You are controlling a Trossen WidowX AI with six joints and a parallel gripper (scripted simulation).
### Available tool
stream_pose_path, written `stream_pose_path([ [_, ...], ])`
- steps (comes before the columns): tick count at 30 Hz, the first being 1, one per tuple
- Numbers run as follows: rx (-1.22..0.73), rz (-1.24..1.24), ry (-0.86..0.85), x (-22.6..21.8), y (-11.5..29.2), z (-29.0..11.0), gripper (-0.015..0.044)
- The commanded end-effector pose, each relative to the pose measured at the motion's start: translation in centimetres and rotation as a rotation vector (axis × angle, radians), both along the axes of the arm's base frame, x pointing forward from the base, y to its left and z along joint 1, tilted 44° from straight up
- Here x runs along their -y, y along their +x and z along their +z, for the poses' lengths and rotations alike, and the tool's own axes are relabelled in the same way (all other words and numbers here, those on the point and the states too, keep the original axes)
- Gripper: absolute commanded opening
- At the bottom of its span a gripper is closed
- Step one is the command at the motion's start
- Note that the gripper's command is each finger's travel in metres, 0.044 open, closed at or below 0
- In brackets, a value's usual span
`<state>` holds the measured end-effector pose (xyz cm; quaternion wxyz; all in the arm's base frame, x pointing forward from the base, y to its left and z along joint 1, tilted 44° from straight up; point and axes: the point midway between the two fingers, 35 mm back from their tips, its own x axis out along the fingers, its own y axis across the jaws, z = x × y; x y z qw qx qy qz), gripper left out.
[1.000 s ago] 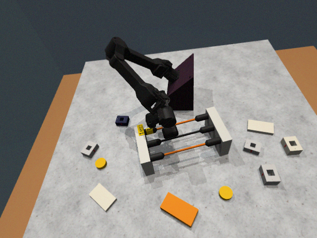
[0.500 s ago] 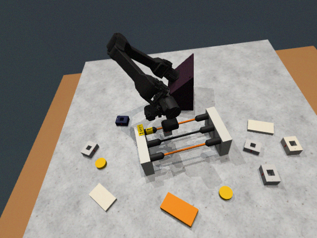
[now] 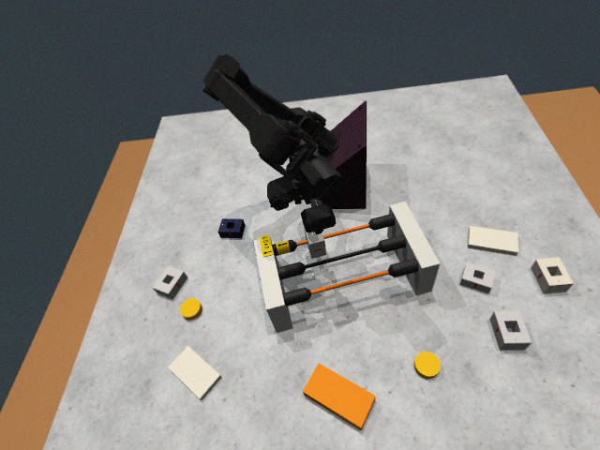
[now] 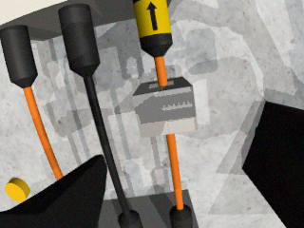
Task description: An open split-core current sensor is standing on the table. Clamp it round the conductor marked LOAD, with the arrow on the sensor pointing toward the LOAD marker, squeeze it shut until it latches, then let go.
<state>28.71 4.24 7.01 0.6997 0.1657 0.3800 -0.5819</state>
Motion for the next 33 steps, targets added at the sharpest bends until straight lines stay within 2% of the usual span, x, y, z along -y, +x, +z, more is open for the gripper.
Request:
stream_pose_path([
  [1, 0.007, -0.006, 0.005, -0.13, 0.07, 0.13, 0.0440],
  [31, 0.007, -0.006, 0.005, -0.13, 0.07, 0.13, 0.0440],
  [33, -0.037, 0.026, 0.017, 0.19, 0.05, 0.20, 0.0440],
])
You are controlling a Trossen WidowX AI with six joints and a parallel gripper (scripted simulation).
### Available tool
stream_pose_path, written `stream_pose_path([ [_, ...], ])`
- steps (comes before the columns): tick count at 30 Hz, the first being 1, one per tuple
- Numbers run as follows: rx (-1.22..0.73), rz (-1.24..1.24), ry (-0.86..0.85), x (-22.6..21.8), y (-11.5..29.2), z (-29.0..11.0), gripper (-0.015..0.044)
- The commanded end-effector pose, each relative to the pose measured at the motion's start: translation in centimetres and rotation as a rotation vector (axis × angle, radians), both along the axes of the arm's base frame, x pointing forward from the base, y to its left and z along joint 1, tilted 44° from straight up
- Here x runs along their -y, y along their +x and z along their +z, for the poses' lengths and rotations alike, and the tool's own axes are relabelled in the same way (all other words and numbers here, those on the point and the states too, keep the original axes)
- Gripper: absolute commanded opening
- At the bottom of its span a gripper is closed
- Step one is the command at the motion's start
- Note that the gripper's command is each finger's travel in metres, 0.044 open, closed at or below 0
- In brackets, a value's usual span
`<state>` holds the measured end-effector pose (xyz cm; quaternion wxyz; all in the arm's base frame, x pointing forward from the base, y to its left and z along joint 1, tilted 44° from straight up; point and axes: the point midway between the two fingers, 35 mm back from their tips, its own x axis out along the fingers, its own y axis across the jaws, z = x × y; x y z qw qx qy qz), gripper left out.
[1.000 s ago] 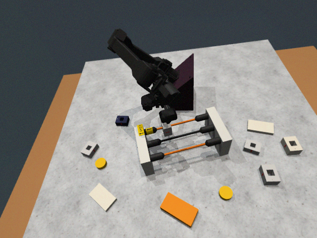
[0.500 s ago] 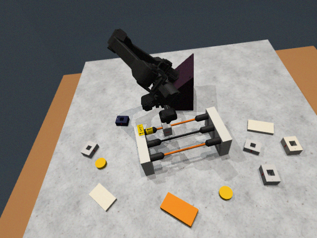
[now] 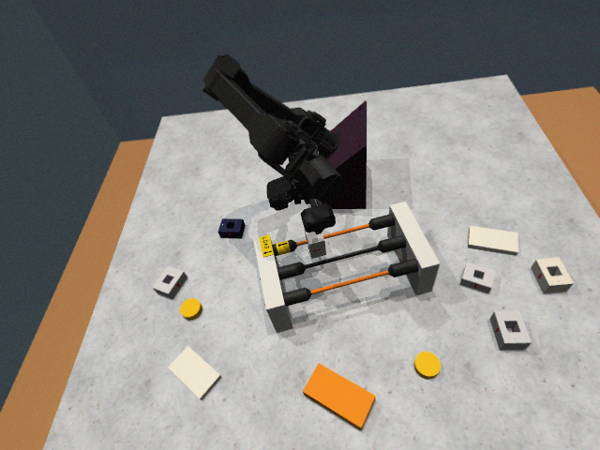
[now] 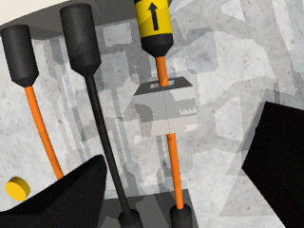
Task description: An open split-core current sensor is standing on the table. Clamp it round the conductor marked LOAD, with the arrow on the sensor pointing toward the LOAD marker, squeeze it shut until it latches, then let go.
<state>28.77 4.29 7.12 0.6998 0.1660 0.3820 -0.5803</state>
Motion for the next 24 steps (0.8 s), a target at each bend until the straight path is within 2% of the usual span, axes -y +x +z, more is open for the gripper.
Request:
stream_pose_path([
  [1, -0.084, 0.057, 0.033, 0.6, -0.1, 0.2, 0.0440],
  [7, -0.395, 0.355, 0.203, 2.8, -0.4, 1.2, 0.0440],
  [13, -0.603, 0.730, 0.365, 4.7, -0.7, 2.4, 0.0440],
  [16, -0.669, 0.944, 0.425, 5.6, -0.9, 3.1, 0.0440],
  [24, -0.698, 1.275, 0.479, 7.1, -1.2, 4.6, 0.0440],
])
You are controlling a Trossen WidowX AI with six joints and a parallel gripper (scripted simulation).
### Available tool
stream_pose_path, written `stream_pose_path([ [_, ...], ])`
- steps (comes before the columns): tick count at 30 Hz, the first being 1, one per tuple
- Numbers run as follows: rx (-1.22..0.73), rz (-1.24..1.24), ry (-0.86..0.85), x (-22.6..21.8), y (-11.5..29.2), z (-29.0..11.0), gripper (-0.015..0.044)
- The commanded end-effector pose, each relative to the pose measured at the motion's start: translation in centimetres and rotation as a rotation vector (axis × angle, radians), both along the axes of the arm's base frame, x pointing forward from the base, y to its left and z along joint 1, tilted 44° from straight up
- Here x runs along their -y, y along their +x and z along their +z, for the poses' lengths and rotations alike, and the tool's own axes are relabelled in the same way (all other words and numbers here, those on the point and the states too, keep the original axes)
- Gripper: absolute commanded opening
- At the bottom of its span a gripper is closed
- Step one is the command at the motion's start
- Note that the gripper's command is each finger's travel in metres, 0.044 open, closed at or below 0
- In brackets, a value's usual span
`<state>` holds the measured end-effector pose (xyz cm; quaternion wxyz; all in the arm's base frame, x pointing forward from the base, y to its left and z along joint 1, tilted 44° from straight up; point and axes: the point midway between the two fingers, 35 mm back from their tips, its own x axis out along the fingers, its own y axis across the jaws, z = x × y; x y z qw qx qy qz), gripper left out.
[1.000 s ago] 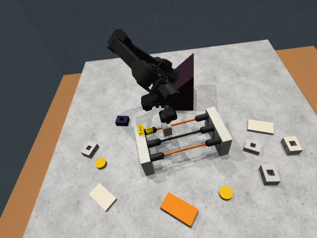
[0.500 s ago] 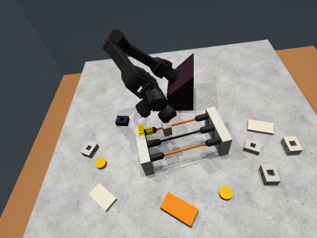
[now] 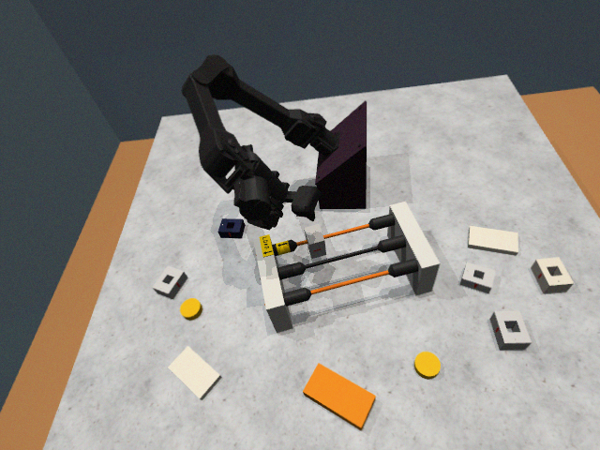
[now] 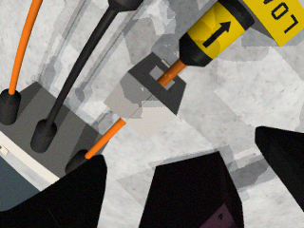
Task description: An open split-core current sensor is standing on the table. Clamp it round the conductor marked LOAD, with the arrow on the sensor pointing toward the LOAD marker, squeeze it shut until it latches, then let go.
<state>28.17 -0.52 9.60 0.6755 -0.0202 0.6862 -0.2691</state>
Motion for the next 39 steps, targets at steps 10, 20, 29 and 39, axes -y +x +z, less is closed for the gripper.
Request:
stream_pose_path([
  [10, -0.086, 0.964, 0.346, 3.8, -1.0, 3.9, 0.0440],
  [20, -0.037, 1.403, 0.324, 5.2, -1.4, 5.9, 0.0440],
  [29, -0.011, 1.803, 0.206, 6.2, -1.8, 7.7, 0.0440],
  [39, -0.019, 1.905, 0.166, 6.4, -1.9, 8.0, 0.0440],
])
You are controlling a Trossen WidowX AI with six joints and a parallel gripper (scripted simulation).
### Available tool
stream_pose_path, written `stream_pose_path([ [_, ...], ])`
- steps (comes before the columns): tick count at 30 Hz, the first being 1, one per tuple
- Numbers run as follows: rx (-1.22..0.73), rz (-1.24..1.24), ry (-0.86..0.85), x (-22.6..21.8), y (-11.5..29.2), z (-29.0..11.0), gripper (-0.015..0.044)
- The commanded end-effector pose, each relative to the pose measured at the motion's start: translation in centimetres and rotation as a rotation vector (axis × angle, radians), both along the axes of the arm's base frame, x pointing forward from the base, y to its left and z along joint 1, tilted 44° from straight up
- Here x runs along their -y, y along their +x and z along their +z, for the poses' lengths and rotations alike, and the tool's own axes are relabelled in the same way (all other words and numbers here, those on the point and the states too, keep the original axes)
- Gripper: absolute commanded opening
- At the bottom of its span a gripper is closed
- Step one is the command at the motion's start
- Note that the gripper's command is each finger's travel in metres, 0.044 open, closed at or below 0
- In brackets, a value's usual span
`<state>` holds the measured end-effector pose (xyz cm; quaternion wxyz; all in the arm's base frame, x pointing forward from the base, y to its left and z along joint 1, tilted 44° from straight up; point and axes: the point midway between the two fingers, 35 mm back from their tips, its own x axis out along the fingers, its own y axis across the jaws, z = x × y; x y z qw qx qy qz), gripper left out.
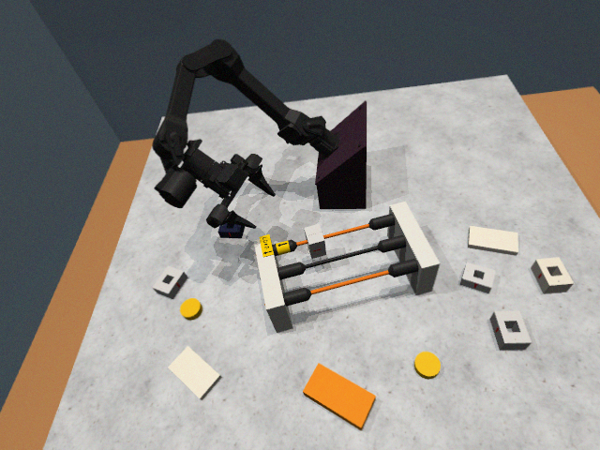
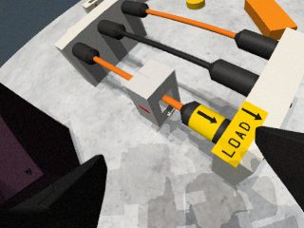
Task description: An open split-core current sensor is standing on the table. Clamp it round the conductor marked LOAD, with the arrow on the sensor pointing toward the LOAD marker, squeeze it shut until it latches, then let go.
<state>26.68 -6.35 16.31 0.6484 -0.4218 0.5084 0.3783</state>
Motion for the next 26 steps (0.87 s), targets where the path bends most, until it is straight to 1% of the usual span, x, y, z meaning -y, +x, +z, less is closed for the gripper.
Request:
stream_pose_path([
  [1, 0.114, 0.311, -0.025, 0.6, -0.4, 1.3, 0.0440],
  [5, 0.114, 0.311, -0.025, 0.6, -0.4, 1.3, 0.0440],
  [6, 0.076, 0.207, -0.016, 0.5, -0.3, 1.0, 0.0440],
  [21, 0.070, 0.194, -0.014, 0.5, -0.2, 0.9, 0.0440],
  [23, 0.029, 0.090, -0.005, 0.1, -0.1, 0.3, 0.0440],
  [25, -0.028, -0.066, 0.000, -0.4, 0.1, -0.5, 0.0440],
  [26, 0.038, 0.094, -0.006, 0.2, -0.1, 0.5, 0.0440],
])
